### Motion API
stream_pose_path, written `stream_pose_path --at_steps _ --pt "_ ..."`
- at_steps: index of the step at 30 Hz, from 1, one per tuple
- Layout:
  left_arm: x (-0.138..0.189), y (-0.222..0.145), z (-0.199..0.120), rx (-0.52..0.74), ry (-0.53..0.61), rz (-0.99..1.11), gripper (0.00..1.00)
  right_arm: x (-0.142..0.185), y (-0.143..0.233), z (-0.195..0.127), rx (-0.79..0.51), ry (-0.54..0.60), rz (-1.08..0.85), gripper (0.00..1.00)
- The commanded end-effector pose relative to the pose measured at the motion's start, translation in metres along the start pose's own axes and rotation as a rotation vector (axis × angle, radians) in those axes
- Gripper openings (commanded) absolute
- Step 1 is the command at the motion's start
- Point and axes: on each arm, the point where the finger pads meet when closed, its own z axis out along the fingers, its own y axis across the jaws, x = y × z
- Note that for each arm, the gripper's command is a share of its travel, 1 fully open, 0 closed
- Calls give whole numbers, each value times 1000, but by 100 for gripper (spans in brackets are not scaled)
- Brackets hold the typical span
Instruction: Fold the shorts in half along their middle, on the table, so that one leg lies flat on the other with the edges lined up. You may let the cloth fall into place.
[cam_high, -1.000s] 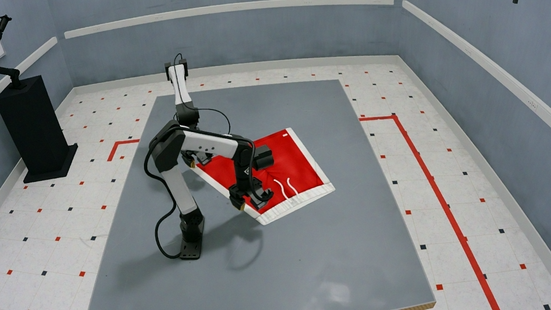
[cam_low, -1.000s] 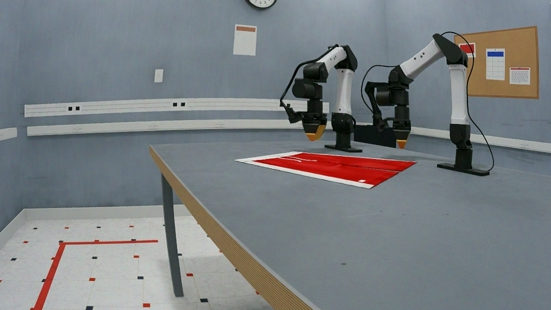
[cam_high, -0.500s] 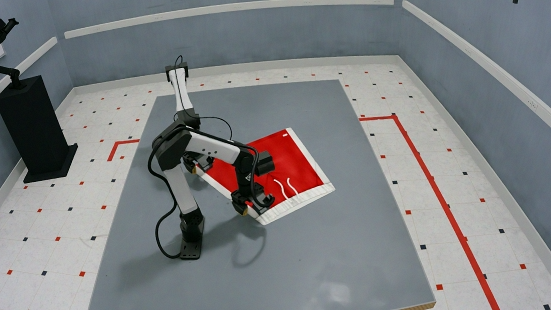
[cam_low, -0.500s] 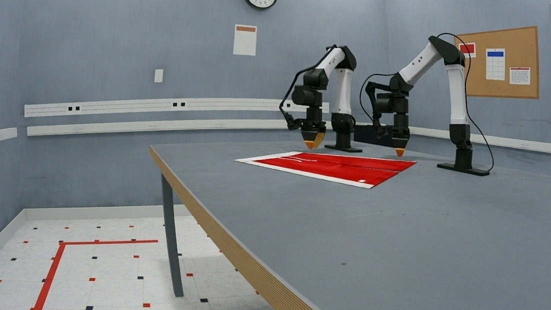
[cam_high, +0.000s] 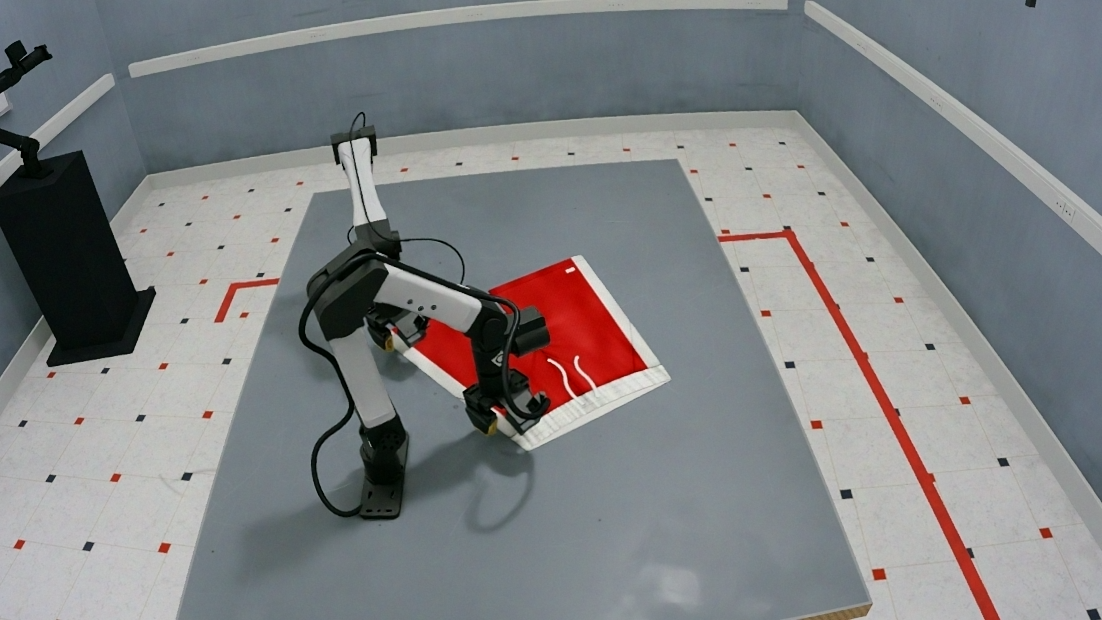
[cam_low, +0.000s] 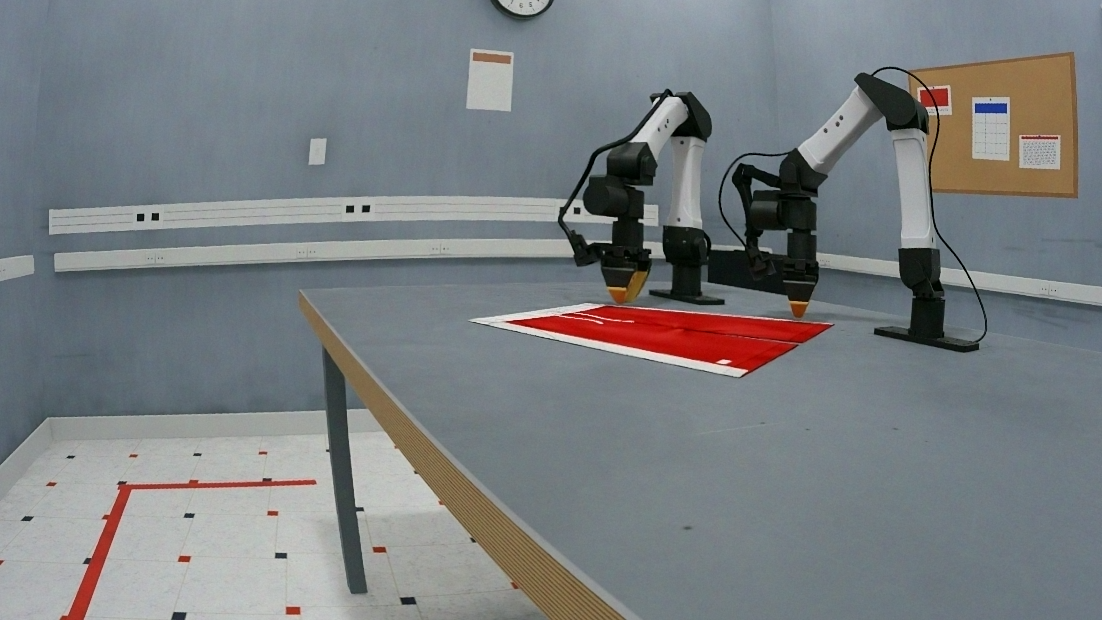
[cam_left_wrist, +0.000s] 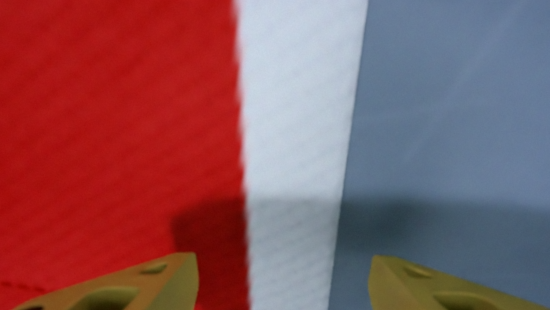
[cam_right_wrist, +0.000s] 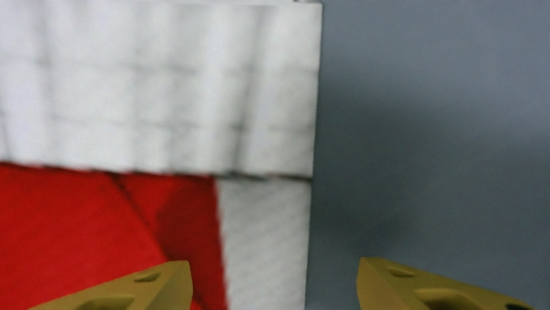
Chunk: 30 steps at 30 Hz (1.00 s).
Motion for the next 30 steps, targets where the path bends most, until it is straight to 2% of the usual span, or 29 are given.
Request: stream_pose_path --at_steps 1,12,13,14,15,23,26,27,30 --pt "-3 0 4 5 -9 7 57 -6 6 -3 -30 -22 9 57" --pt "-5 0 18 2 -19 8 57 -7 3 14 -21 -24 24 57" --pt "-6 -1 18 2 -21 8 57 -5 4 13 -18 -14 13 47" --pt "-3 1 20 -4 -13 -5 57 -5 4 13 -18 -14 12 47" --pt "-4 0 19 -1 -11 4 47 -5 4 13 -18 -14 12 47" --pt "-4 2 17 -7 -10 2 47 -7 8 10 -41 -22 12 47" --pt "9 19 21 -72 40 -27 47 -5 27 11 -96 -17 -14 47" --pt "-1 11 21 -31 0 -2 47 -8 35 4 -110 -23 3 47" --pt "-3 12 17 -22 -19 -3 47 -8 34 4 -99 -31 5 47"
